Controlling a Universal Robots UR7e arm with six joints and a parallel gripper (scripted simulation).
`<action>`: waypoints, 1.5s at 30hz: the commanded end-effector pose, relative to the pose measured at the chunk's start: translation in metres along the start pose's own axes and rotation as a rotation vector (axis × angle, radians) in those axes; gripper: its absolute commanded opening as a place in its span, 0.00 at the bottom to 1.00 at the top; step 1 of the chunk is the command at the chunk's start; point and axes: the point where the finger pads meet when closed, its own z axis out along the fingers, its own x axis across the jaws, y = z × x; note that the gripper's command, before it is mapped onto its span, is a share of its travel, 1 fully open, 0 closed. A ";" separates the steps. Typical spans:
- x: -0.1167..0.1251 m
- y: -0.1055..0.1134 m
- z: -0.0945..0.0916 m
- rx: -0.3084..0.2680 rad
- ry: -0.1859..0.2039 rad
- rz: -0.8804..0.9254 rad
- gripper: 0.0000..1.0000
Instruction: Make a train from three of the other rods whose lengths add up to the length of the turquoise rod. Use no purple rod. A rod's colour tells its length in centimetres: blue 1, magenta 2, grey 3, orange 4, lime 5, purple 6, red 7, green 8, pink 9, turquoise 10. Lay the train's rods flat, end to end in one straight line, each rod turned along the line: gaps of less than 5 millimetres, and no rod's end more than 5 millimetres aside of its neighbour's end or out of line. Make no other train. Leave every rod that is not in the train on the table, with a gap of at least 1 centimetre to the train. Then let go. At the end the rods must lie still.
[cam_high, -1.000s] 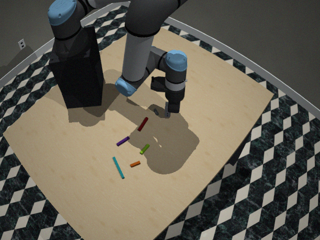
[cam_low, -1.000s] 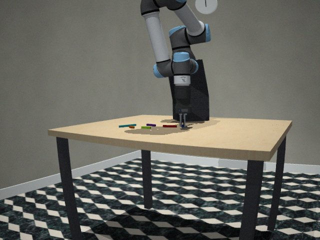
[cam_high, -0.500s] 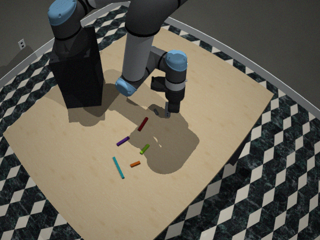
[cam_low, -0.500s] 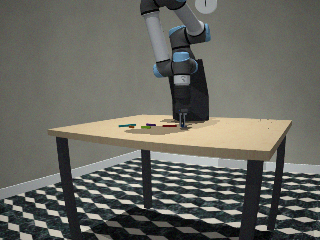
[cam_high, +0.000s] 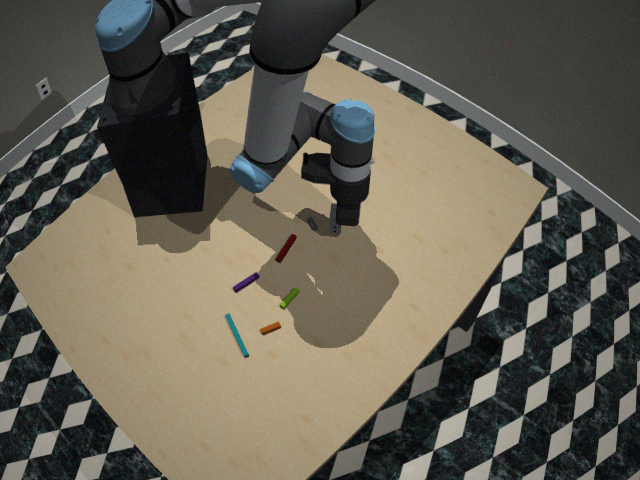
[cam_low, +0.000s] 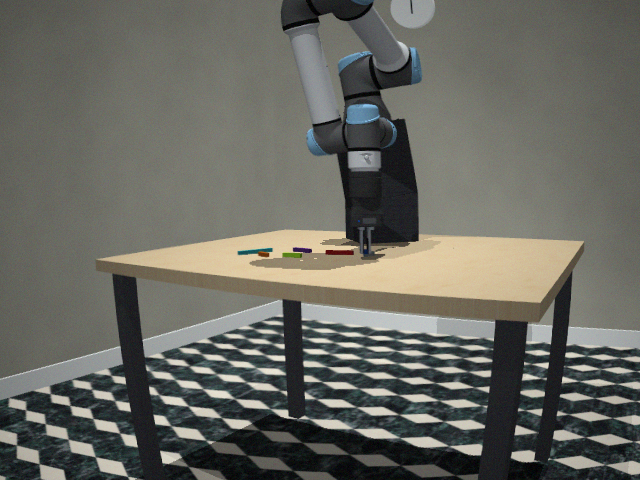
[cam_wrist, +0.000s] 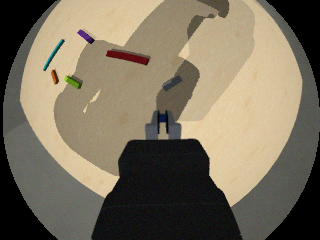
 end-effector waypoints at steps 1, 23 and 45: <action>0.000 0.002 0.000 -0.003 0.000 0.000 0.24; -0.001 0.002 0.011 -0.003 -0.001 0.001 0.24; 0.000 0.001 0.012 -0.002 0.000 0.000 0.24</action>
